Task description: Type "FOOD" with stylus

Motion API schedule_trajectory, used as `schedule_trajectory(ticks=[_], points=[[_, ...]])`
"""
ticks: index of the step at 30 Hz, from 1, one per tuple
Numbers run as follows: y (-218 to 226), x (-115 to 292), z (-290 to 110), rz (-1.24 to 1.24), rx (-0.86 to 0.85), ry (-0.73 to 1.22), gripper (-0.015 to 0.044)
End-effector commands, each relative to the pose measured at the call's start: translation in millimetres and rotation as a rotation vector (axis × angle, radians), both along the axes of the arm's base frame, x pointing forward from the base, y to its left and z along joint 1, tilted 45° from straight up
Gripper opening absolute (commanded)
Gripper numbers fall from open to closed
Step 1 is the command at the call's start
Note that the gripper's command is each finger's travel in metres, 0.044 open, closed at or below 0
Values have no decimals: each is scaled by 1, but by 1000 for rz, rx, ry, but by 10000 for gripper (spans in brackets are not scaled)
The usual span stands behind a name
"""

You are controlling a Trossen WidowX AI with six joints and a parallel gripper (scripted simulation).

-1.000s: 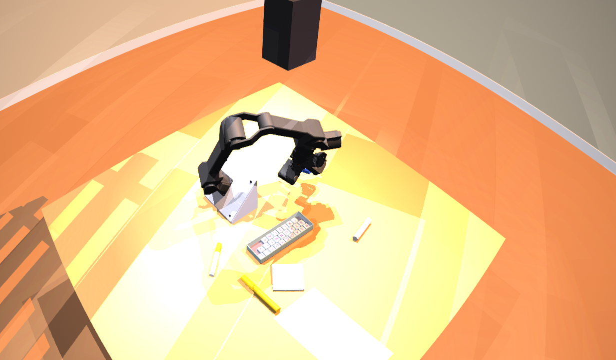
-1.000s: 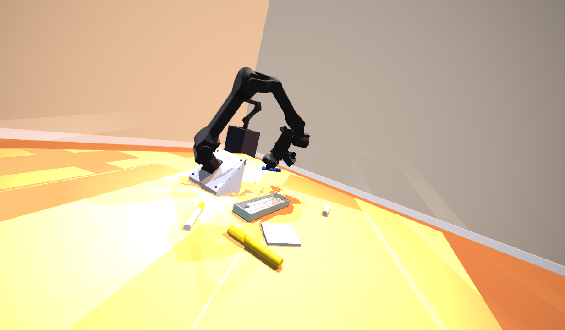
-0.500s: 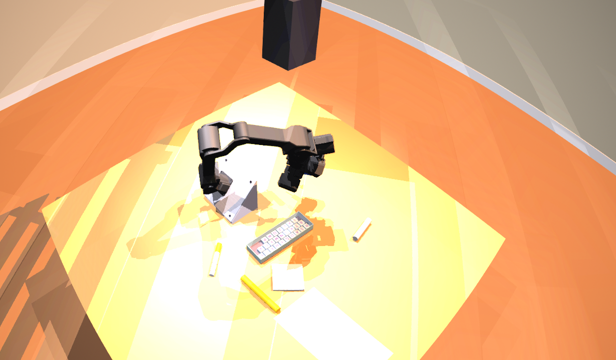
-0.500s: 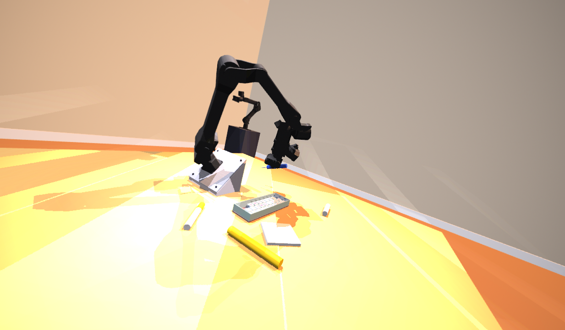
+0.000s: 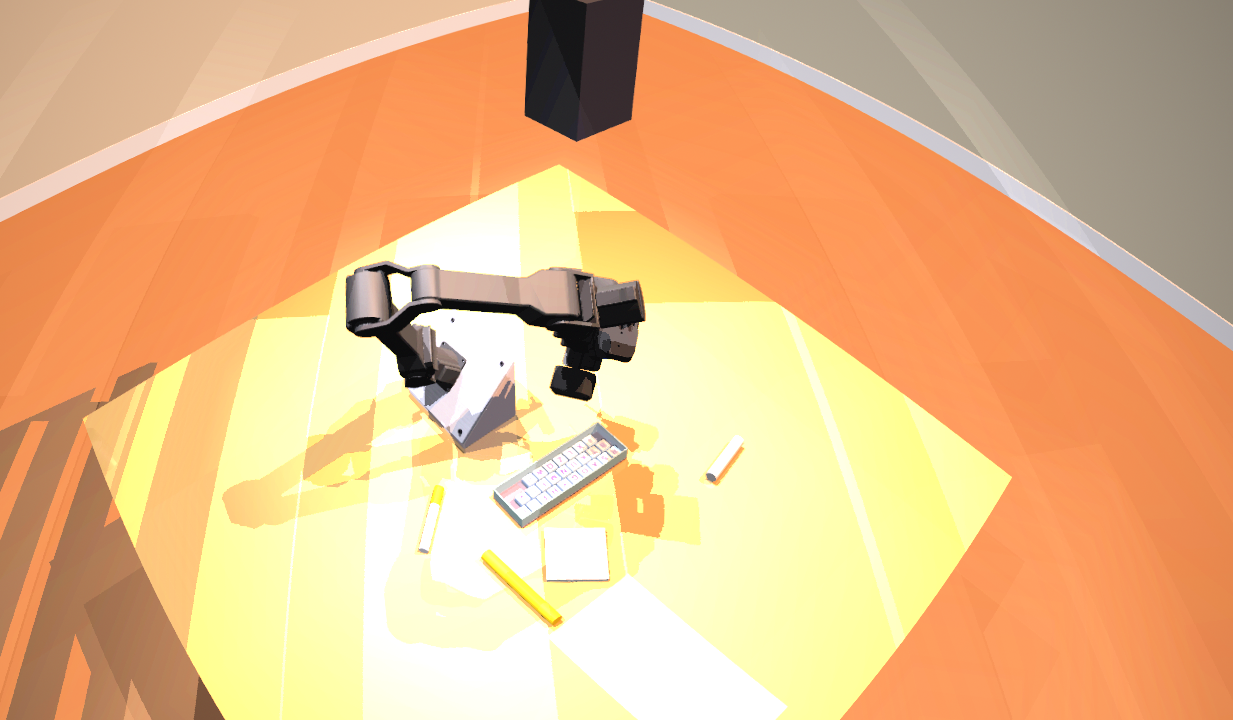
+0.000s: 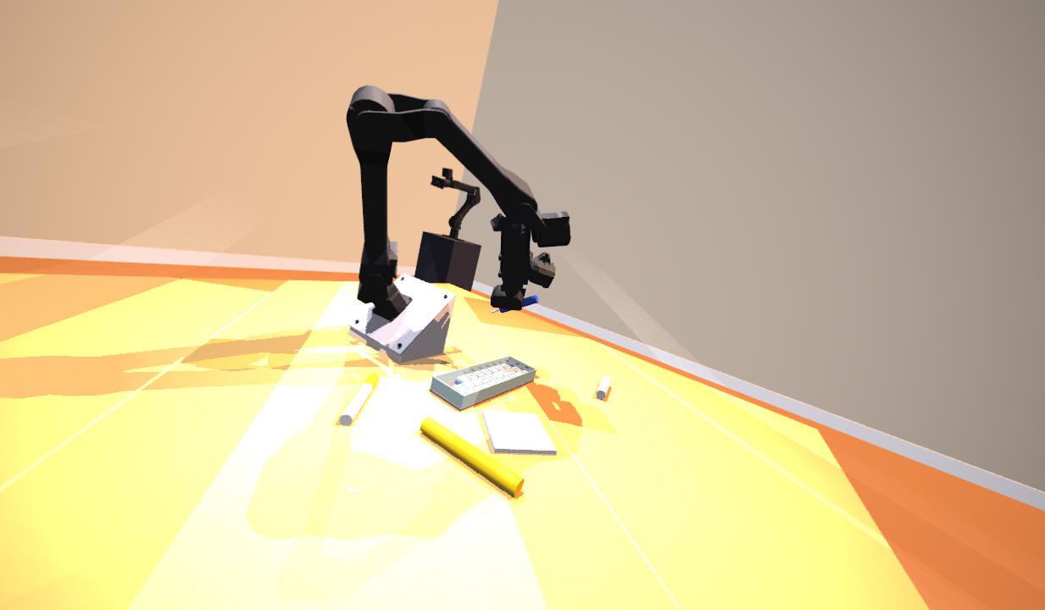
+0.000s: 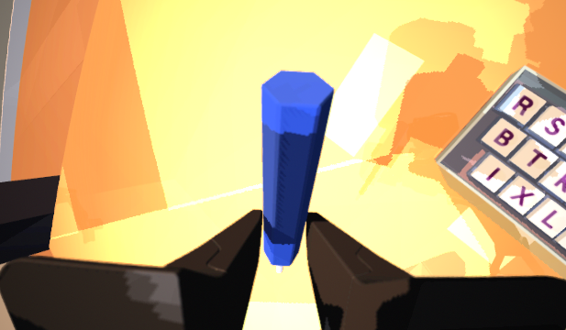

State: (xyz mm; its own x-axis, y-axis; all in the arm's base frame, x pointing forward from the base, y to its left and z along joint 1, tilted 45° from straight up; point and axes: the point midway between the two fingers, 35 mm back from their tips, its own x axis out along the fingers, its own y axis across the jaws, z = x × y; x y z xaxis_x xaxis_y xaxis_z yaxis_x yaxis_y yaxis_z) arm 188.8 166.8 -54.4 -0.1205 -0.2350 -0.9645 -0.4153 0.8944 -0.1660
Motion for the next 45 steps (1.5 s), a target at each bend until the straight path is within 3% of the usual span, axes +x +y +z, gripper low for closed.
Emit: schedule_trajectory(ticks=[1, 23, 45], points=[[-6, 8, 11, 42, 41, -52, 0], [-45, 33, 58, 222, 158, -321, 0], [-91, 43, 94, 378, 133, -620, 0]])
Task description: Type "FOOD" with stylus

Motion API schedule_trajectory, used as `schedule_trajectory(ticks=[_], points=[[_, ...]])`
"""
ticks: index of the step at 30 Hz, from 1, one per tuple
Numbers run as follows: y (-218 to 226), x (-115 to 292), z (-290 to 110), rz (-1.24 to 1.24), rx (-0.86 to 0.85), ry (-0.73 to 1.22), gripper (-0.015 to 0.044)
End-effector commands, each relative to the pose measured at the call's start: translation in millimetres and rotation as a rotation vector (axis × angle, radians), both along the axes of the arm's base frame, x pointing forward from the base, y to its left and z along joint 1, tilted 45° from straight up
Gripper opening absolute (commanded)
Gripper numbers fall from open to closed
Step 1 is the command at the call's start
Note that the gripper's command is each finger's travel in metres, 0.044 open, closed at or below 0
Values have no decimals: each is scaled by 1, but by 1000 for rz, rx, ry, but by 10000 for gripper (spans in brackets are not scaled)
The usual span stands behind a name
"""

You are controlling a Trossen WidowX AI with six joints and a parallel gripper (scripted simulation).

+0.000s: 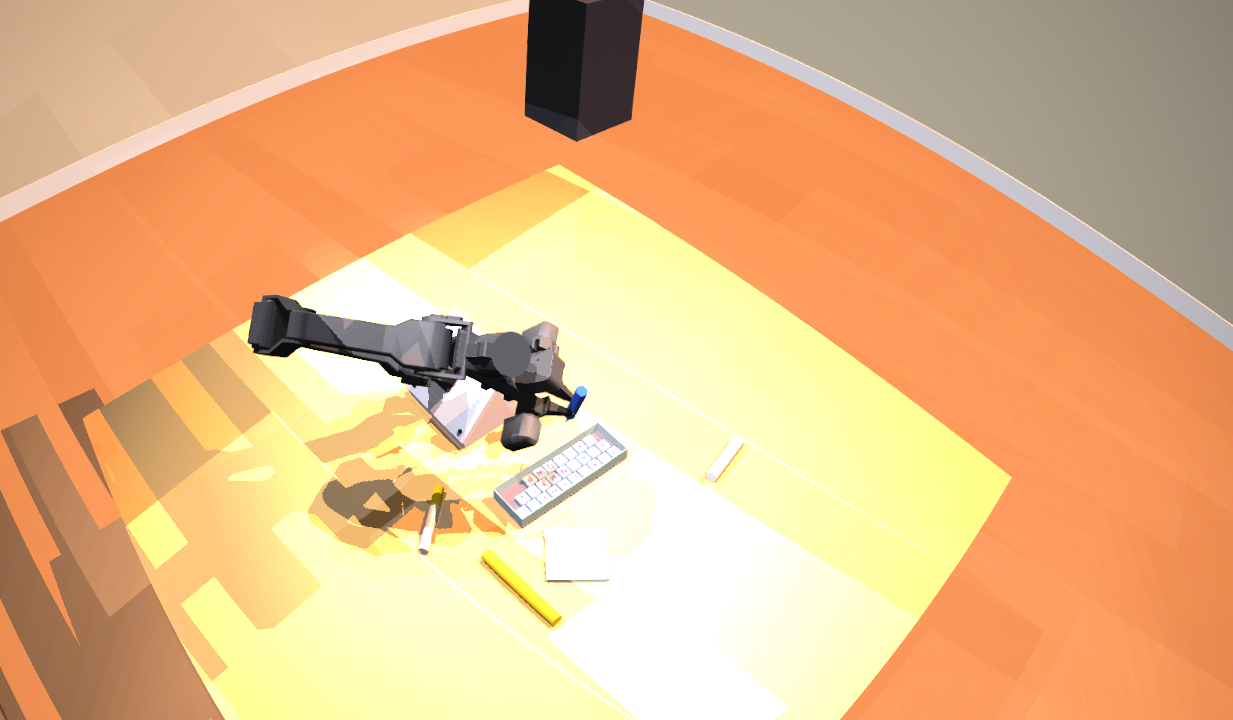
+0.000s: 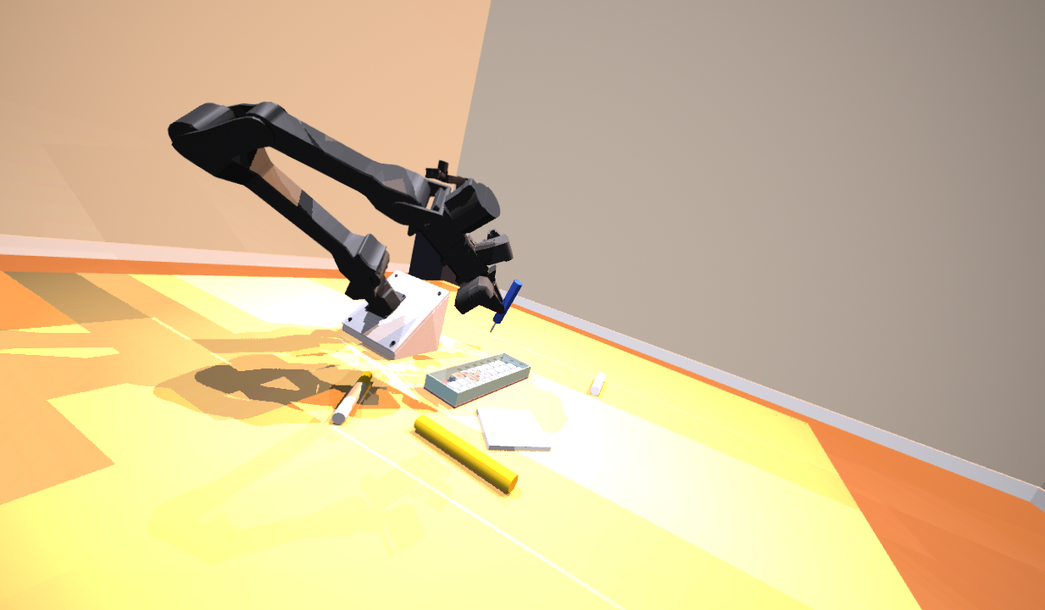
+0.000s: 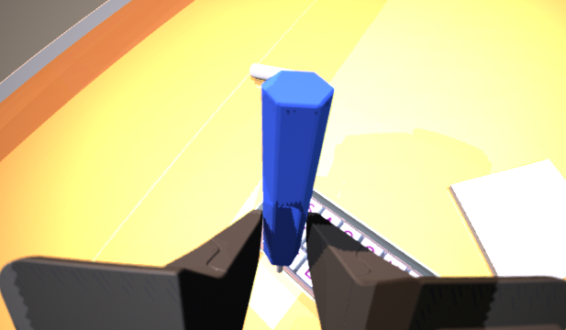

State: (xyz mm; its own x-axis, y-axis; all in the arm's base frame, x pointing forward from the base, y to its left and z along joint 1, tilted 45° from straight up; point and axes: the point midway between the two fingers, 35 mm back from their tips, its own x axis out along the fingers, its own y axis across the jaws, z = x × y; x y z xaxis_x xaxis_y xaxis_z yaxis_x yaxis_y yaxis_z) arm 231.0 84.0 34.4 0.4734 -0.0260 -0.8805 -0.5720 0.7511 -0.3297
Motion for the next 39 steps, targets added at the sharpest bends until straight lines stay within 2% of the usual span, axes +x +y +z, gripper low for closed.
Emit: schedule_trajectory(ticks=[1, 22, 39], points=[[-10, 1, 7, 20, -16, -70, 0], [-55, -1, 31, 71, -140, -368, 0], [-75, 0, 13, 72, -146, -375, 0]])
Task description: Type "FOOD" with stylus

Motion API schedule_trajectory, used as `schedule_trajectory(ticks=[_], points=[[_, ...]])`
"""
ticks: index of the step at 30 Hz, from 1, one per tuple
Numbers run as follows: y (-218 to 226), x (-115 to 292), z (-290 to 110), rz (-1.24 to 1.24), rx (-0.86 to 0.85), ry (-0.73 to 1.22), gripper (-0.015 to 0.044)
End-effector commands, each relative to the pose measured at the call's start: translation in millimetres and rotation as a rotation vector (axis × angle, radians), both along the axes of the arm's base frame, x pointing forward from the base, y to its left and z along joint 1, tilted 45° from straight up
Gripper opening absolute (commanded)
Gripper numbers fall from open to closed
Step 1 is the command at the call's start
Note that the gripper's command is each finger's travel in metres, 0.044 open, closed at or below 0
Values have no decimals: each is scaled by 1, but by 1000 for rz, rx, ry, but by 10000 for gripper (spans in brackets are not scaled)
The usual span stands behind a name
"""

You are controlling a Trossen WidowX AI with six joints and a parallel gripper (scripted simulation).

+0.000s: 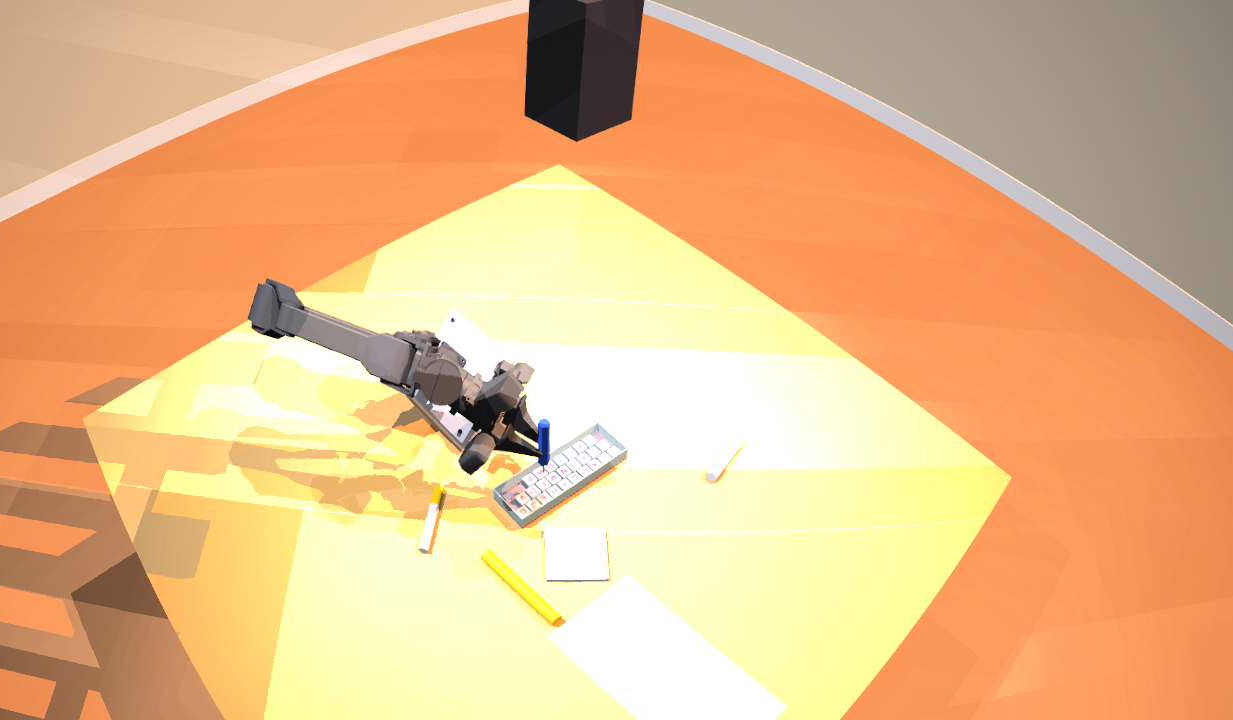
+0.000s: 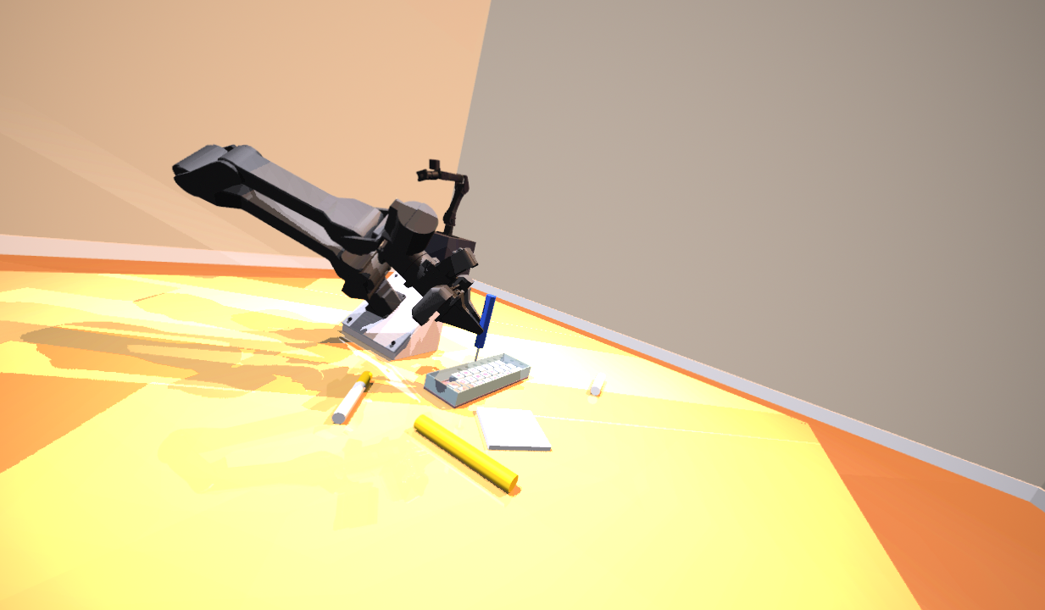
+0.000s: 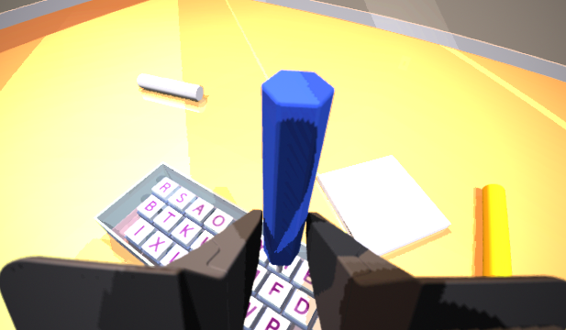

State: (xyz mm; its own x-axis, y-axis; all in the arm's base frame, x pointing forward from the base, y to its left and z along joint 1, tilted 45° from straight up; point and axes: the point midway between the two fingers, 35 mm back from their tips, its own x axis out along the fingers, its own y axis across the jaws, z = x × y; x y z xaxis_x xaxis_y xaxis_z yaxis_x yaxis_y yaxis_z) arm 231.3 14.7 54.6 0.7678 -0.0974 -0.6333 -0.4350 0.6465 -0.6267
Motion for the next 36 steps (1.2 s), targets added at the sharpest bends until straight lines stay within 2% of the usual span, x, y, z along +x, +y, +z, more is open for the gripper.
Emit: schedule_trajectory(ticks=[1, 7, 10, 36], points=[[-8, -1, -9, 6, -1, 3, 0], [-13, -2, -14, 6, -2, 1, 0], [-13, -2, -16, 6, -2, 1, 79], [-20, -2, -23, 6, -3, 1, 81]])
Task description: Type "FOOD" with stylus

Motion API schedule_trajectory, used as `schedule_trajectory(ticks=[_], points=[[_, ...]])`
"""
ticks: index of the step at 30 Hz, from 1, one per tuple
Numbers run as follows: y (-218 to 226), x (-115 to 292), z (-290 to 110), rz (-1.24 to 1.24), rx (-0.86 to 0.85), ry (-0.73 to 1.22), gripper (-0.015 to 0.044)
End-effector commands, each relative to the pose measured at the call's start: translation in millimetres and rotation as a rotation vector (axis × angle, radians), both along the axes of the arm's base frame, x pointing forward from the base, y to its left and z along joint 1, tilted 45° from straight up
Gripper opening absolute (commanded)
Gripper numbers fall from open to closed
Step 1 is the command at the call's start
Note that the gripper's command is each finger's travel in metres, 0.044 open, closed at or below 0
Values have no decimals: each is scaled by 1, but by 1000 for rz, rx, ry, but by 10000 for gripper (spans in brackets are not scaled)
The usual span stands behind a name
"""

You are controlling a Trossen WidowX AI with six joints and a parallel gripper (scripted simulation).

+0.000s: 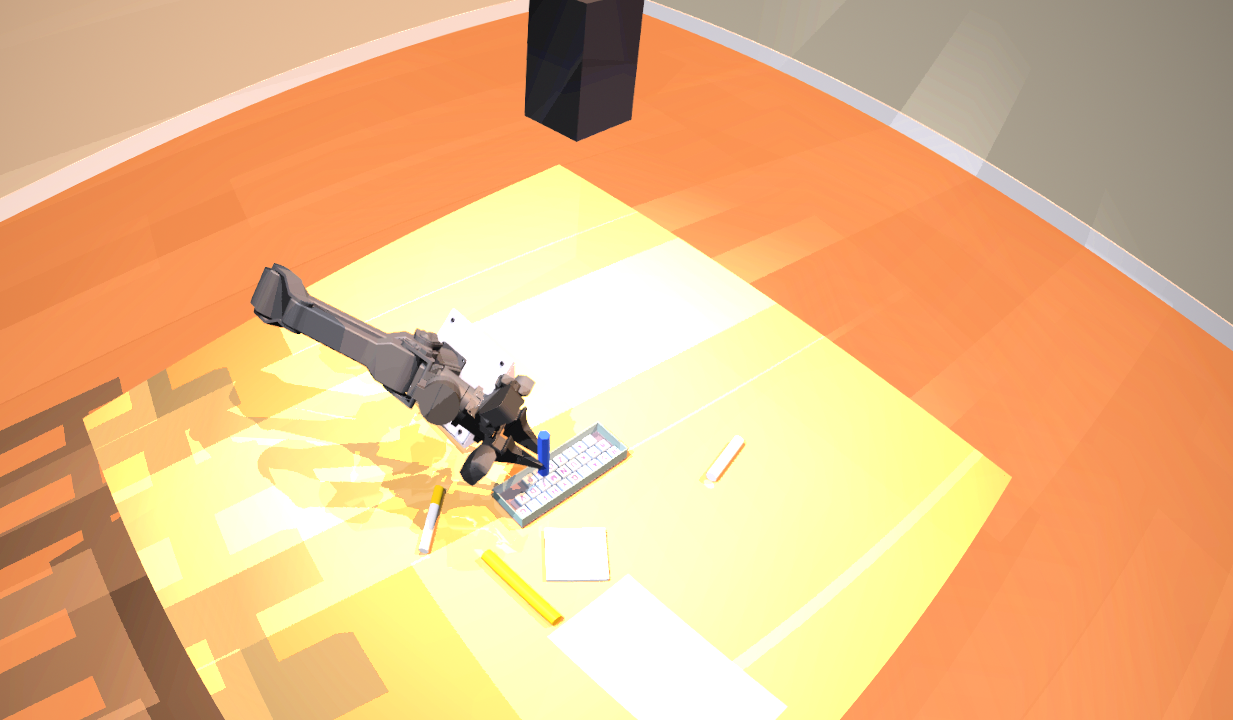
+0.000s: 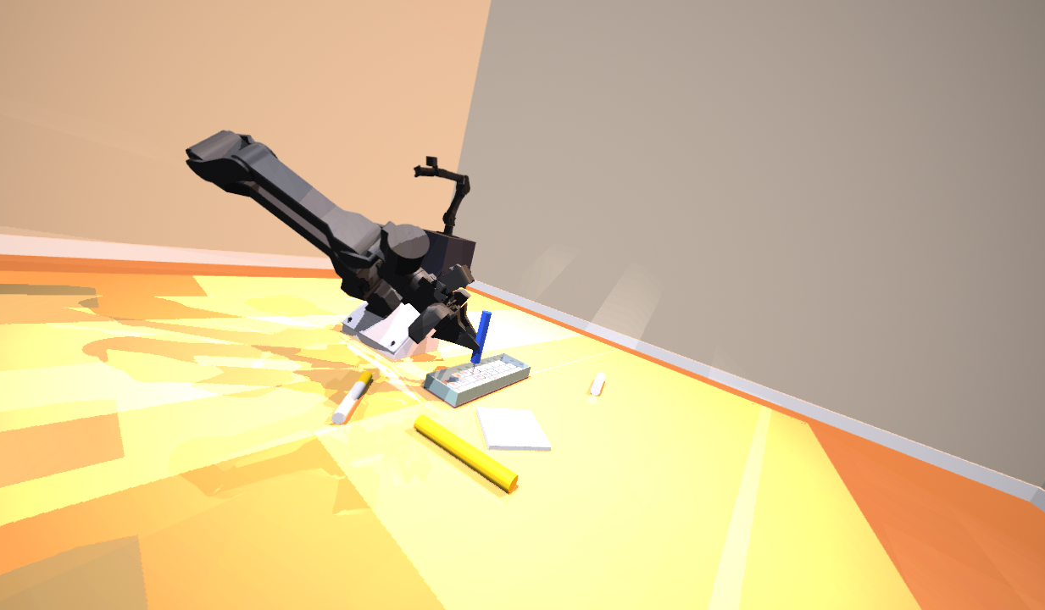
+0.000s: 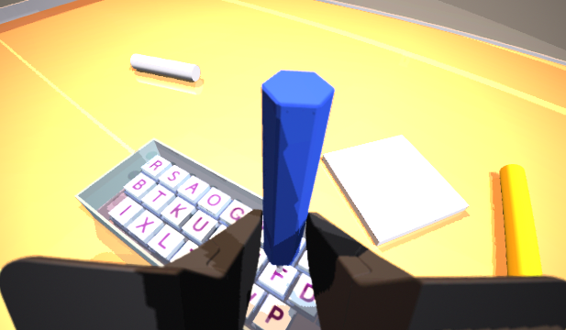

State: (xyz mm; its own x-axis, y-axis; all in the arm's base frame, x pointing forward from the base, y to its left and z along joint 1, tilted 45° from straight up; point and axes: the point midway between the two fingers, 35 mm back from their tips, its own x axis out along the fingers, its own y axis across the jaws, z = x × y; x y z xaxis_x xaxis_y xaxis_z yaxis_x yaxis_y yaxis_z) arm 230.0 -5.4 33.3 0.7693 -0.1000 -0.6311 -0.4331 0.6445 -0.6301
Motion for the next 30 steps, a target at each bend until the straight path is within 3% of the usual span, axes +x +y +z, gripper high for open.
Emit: schedule_trajectory(ticks=[1, 30], points=[[0, 0, -2, 7, 0, 3, 81], [-6, 0, -8, 7, 0, 3, 81]])
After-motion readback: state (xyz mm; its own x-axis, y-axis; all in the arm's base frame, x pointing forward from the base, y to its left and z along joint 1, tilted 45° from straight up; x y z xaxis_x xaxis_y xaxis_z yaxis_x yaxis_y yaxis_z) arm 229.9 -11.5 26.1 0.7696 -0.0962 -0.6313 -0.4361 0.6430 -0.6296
